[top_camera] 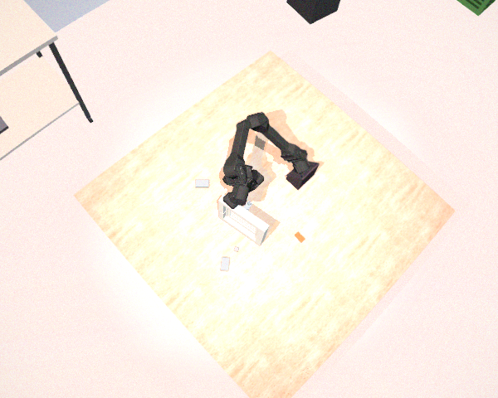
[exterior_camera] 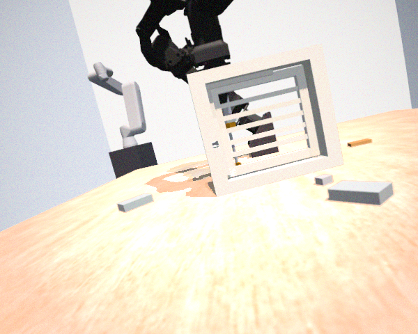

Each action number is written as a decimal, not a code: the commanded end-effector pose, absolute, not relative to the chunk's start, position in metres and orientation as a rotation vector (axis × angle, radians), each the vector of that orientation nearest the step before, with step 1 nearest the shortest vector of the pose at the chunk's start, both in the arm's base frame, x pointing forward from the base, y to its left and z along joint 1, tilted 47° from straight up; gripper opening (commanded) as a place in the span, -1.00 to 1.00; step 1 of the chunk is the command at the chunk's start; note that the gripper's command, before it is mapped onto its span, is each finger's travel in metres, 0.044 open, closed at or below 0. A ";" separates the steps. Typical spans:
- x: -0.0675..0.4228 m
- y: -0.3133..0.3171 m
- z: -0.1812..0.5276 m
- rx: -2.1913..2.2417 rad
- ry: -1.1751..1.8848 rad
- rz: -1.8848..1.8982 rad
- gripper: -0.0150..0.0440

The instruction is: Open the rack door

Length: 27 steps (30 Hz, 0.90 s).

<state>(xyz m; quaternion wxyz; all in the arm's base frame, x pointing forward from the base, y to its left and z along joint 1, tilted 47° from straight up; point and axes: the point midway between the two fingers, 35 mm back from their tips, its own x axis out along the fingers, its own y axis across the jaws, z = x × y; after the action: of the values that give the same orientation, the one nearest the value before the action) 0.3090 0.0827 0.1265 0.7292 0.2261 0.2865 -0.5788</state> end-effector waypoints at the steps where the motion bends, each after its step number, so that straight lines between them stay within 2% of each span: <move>1: 0.309 0.083 0.126 0.356 0.737 -1.209 0.47; 27: 0.309 0.083 0.126 -0.708 1.341 -0.535 0.47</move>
<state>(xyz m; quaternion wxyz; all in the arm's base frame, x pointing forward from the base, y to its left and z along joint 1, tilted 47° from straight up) 0.3090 0.0827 0.1265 0.7152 -0.2672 0.5807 -0.2828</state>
